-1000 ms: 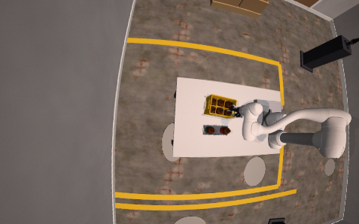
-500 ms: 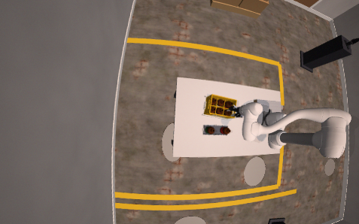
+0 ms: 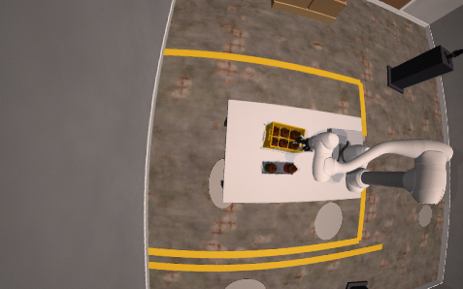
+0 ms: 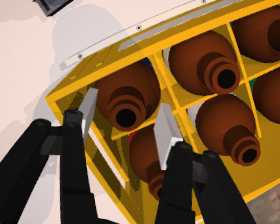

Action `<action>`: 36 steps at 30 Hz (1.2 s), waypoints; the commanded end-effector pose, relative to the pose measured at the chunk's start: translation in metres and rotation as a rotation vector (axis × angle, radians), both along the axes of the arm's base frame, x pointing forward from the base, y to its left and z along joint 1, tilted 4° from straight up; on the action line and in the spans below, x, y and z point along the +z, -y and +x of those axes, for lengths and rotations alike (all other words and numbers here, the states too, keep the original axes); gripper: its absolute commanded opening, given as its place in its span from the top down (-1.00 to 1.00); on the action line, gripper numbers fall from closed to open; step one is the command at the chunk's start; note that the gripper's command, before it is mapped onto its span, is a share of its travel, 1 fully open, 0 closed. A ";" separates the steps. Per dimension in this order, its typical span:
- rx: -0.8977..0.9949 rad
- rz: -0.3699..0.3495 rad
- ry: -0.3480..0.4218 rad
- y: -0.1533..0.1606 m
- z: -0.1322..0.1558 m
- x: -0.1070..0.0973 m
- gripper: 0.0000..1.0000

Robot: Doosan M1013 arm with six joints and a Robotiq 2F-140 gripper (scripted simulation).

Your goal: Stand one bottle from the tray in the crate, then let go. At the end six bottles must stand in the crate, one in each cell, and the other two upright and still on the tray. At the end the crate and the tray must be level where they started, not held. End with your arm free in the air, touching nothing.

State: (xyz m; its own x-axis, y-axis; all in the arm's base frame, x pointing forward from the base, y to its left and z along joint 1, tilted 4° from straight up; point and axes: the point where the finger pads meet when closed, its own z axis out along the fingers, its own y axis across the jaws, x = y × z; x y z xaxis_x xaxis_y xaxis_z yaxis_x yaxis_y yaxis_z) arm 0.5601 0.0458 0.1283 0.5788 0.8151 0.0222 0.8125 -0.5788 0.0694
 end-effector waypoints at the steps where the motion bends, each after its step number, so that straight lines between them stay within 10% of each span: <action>1: 0.000 0.000 0.000 0.000 0.000 0.000 0.24; 36: 0.000 0.000 0.000 -0.001 -0.003 0.036 0.24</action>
State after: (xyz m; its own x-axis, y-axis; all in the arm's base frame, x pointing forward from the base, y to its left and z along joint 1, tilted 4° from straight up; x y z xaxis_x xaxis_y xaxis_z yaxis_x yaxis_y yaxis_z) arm 0.5582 0.0465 0.1559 0.5788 0.8151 0.0223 0.8125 -0.5788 0.0696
